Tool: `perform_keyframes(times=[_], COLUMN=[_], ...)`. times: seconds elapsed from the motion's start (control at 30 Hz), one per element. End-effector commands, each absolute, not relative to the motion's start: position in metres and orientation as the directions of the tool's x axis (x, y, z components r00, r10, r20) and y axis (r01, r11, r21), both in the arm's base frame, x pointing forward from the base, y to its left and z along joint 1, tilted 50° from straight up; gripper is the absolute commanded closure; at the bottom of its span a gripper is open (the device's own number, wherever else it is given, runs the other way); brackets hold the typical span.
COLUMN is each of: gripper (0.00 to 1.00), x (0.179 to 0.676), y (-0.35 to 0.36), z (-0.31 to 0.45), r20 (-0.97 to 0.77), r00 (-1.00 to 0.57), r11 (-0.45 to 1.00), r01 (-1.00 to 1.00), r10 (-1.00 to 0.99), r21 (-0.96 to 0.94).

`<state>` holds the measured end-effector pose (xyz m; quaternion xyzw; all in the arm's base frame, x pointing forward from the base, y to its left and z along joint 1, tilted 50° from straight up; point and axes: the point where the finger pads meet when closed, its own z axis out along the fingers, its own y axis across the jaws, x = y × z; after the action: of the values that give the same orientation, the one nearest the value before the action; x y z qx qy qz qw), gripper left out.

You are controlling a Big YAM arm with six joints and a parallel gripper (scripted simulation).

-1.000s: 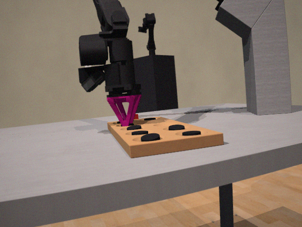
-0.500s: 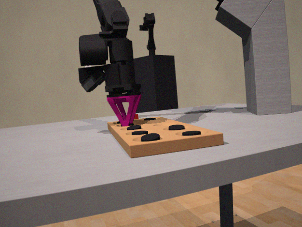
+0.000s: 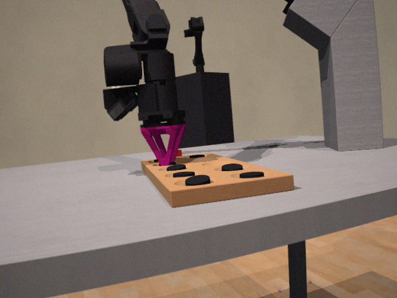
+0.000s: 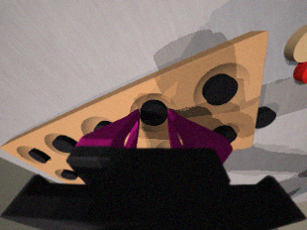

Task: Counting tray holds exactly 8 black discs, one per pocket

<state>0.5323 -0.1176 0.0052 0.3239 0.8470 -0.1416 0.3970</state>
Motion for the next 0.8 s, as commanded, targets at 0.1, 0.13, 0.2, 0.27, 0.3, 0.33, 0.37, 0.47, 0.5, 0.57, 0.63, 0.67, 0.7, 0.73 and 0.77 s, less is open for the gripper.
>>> perform_keyframes(times=[0.1, 0.13, 0.2, 0.27, 0.3, 0.33, 0.37, 0.47, 0.5, 0.57, 0.63, 0.67, 0.7, 0.73, 0.77], gripper=[0.64, 0.64, 0.64, 0.64, 0.64, 0.64, 0.64, 0.64, 0.64, 0.64, 0.64, 0.56, 0.56, 0.56, 0.56], x=[0.526, 0.523, 0.514, 0.514, 0.508, 0.502, 0.497, 0.482, 0.478, 0.474, 0.477, 0.478, 0.473, 0.471, 0.469], y=[-0.103, -0.1, -0.092, -0.092, -0.088, -0.083, -0.078, -0.066, -0.063, -0.06, -0.059, -0.059, -0.07, -0.073, -0.072], z=[0.018, 0.022, 0.033, 0.033, 0.039, 0.045, 0.053, 0.069, 0.073, 0.076, 0.08, 0.081, 0.065, 0.063, 0.061], r20=[-0.767, -0.767, -0.768, -0.768, -0.768, -0.769, -0.769, -0.769, -0.769, -0.769, -0.773, -0.774, -0.758, -0.755, -0.753], r00=[-0.475, -0.475, -0.474, -0.474, -0.473, -0.472, -0.471, -0.471, -0.471, -0.47, -0.464, -0.462, -0.481, -0.482, -0.486], r11=[0.759, 0.759, 0.759, 0.759, 0.759, 0.759, 0.759, 0.759, 0.759, 0.759, 0.759, 0.759, 0.744, 0.74, 0.742], r01=[0.651, 0.651, 0.651, 0.651, 0.651, 0.651, 0.651, 0.651, 0.651, 0.651, 0.651, 0.651, 0.668, 0.672, 0.671], r10=[0.431, 0.431, 0.431, 0.431, 0.431, 0.431, 0.432, 0.432, 0.432, 0.432, 0.432, 0.433, 0.442, 0.444, 0.444], r21=[0.024, 0.024, 0.025, 0.025, 0.026, 0.026, 0.027, 0.028, 0.028, 0.028, 0.034, 0.035, 0.01, 0.007, 0.005])
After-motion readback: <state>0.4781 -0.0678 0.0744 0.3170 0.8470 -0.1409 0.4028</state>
